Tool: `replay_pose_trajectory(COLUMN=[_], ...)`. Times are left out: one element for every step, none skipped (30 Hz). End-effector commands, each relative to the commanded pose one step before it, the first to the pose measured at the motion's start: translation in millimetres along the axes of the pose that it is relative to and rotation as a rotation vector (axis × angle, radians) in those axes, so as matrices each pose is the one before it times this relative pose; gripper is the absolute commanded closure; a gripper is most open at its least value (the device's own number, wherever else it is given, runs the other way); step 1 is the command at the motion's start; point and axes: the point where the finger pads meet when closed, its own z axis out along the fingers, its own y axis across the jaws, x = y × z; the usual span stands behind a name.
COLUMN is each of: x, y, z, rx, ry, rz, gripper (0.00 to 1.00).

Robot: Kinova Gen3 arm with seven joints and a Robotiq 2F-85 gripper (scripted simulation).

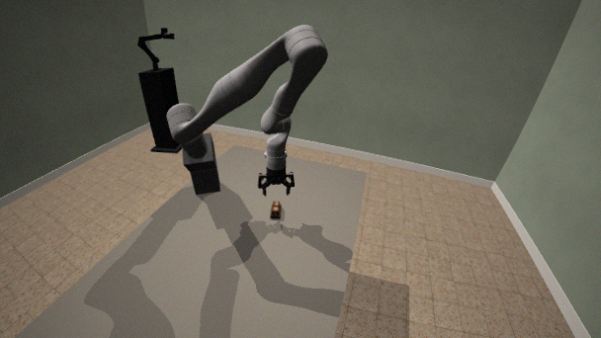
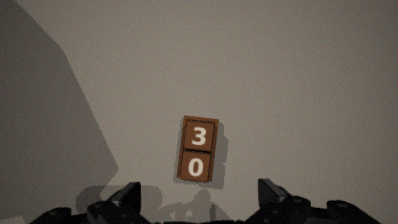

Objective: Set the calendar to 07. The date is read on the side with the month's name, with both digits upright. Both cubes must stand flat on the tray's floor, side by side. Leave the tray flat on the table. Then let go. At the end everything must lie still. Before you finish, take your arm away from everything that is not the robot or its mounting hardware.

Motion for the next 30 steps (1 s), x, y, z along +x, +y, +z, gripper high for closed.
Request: replay_pose_trajectory(x=[-0.65, 0.03, 0.00, 0.00, 0.02, 0.02, 0.02, 0.02, 0.02, 0.01, 0.01, 0.01, 0.01, 0.01, 0.01, 0.00, 0.00, 0.00, 0.00, 0.00, 0.00, 0.00, 0.00, 0.00, 0.00, 0.00, 0.00, 0.00, 0.00, 0.00], y=[-1.59, -0.02, 0.00, 0.00, -0.02, -0.02, -0.02, -0.02, -0.02, -0.02, -0.01, -0.01, -0.01, -0.01, -0.01, -0.01, 0.00, 0.00, 0.00, 0.00, 0.00, 0.00, 0.00, 0.00, 0.00, 0.00, 0.00, 0.00, 0.00, 0.00], z=[2.37, 0.43, 0.00, 0.00, 0.40, 0.36, 0.33, 0.29, 0.26, 0.23, 0.20, 0.17, 0.14, 0.12, 0.09, 0.07, 0.05, 0.04, 0.02, 0.00, 0.00, 0.01, 0.00, 0.00, 0.00, 0.00, 0.00, 0.00, 0.00, 0.00], rx=[0.00192, 0.00005, 0.00000, 0.00000, 0.00005, 0.00005, 0.00005, 0.00004, 0.00004, 0.00003, 0.00003, 0.00003, 0.00002, 0.00002, 0.00002, 0.00001, 0.00001, 0.00001, 0.00000, 0.00000, 0.00000, 0.00000, 0.00000, 0.00000, 0.00000, 0.00000, 0.00000, 0.00000, 0.00000, 0.00000], ry=[-0.00057, 0.00012, 0.00000, 0.00000, 0.00011, 0.00010, 0.00009, 0.00008, 0.00007, 0.00007, 0.00006, 0.00005, 0.00004, 0.00003, 0.00003, 0.00002, 0.00002, 0.00001, 0.00001, 0.00000, 0.00000, 0.00000, 0.00000, 0.00000, 0.00000, 0.00000, 0.00000, 0.00000, 0.00000, 0.00000], rz=[0.03397, 0.01476, 0.00000, 0.00000, 0.01359, 0.01242, 0.01127, 0.01014, 0.00903, 0.00795, 0.00691, 0.00591, 0.00497, 0.00408, 0.00326, 0.00251, 0.00184, 0.00126, 0.00079, 0.00000, 0.00000, 0.00041, 0.00016, 0.00002, 0.00000, 0.00000, 0.00000, 0.00000, 0.00000, 0.00000], gripper=[0.00, 0.00, 0.00, 0.00, 0.00, 0.00, 0.00, 0.00, 0.00, 0.00, 0.00, 0.00, 0.00, 0.00, 0.00, 0.00, 0.00, 0.00, 0.00, 0.00, 0.00, 0.00, 0.00, 0.00, 0.52, 0.52, 0.52, 0.52, 0.52, 0.52])
